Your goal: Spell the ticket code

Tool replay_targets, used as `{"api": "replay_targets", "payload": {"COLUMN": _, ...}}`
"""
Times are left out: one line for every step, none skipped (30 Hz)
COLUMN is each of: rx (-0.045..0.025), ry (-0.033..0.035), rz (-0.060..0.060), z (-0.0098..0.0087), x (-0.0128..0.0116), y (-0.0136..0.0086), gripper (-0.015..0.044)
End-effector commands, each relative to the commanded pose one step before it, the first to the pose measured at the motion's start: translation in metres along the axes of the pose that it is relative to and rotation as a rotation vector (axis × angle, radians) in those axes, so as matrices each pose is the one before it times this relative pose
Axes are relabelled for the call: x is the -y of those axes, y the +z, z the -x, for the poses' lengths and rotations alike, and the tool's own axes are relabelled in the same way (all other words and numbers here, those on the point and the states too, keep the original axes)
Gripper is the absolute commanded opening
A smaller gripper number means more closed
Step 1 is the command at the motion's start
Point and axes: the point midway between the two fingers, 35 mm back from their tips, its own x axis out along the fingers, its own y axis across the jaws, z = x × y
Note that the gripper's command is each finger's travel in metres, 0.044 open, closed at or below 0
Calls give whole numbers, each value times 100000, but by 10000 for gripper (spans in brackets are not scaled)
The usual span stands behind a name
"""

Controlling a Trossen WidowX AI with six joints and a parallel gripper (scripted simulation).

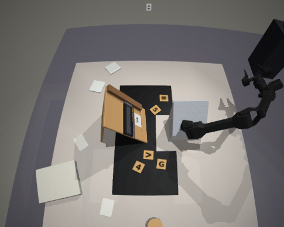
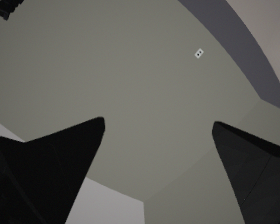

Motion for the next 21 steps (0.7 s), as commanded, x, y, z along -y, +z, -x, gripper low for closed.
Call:
{"api": "replay_targets", "payload": {"rx": -330, "ry": -323, "rz": 977, "z": -157, "x": 89, "y": -259, "gripper": 426}}
{"api": "replay_targets", "payload": {"rx": -1000, "ry": -961, "rz": 2929, "z": -467, "x": 269, "y": -778, "gripper": 440}}
{"api": "replay_targets", "payload": {"rx": -1702, "ry": -1568, "rz": 4875, "z": -772, "x": 438, "y": -1299, "gripper": 440}}
{"api": "replay_targets", "payload": {"rx": -2129, "ry": -1848, "rz": 5915, "z": -935, "x": 501, "y": -1583, "gripper": 440}}
{"api": "replay_targets", "payload": {"rx": -2193, "ry": -1782, "rz": 5904, "z": -934, "x": 455, "y": -1588, "gripper": 440}}
{"api": "replay_targets", "payload": {"rx": -2254, "ry": -1714, "rz": 5891, "z": -933, "x": 409, "y": -1591, "gripper": 440}}
{"api": "replay_targets", "payload": {"rx": -1496, "ry": -1076, "rz": 3819, "z": -610, "x": 229, "y": -1034, "gripper": 440}}
{"api": "replay_targets", "payload": {"rx": -1755, "ry": -1203, "rz": 4398, "z": -701, "x": 244, "y": -1193, "gripper": 440}}
{"api": "replay_targets", "payload": {"rx": -2088, "ry": -1352, "rz": 5122, "z": -814, "x": 259, "y": -1391, "gripper": 440}}
{"api": "replay_targets", "payload": {"rx": -2324, "ry": -1409, "rz": 5574, "z": -884, "x": 248, "y": -1516, "gripper": 440}}
{"api": "replay_targets", "payload": {"rx": -2491, "ry": -1403, "rz": 5837, "z": -924, "x": 221, "y": -1589, "gripper": 440}}
{"api": "replay_targets", "payload": {"rx": -2620, "ry": -1364, "rz": 6003, "z": -949, "x": 184, "y": -1634, "gripper": 440}}
{"api": "replay_targets", "payload": {"rx": -2697, "ry": -1291, "rz": 6047, "z": -954, "x": 140, "y": -1645, "gripper": 440}}
{"api": "replay_targets", "payload": {"rx": -2746, "ry": -1201, "rz": 6032, "z": -950, "x": 95, "y": -1638, "gripper": 440}}
{"api": "replay_targets", "payload": {"rx": -2792, "ry": -1109, "rz": 6016, "z": -946, "x": 50, "y": -1630, "gripper": 440}}
{"api": "replay_targets", "payload": {"rx": -2826, "ry": -1013, "rz": 5983, "z": -938, "x": 6, "y": -1617, "gripper": 440}}
{"api": "replay_targets", "payload": {"rx": -2860, "ry": -917, "rz": 5955, "z": -931, "x": -37, "y": -1603, "gripper": 440}}
{"api": "replay_targets", "payload": {"rx": -2884, "ry": -818, "rz": 5916, "z": -922, "x": -79, "y": -1586, "gripper": 440}}
{"api": "replay_targets", "payload": {"rx": -2905, "ry": -719, "rz": 5877, "z": -912, "x": -119, "y": -1568, "gripper": 440}}
{"api": "replay_targets", "payload": {"rx": -2943, "ry": -624, "rz": 5878, "z": -908, "x": -159, "y": -1560, "gripper": 440}}
{"api": "replay_targets", "payload": {"rx": -2983, "ry": -527, "rz": 5887, "z": -905, "x": -199, "y": -1554, "gripper": 440}}
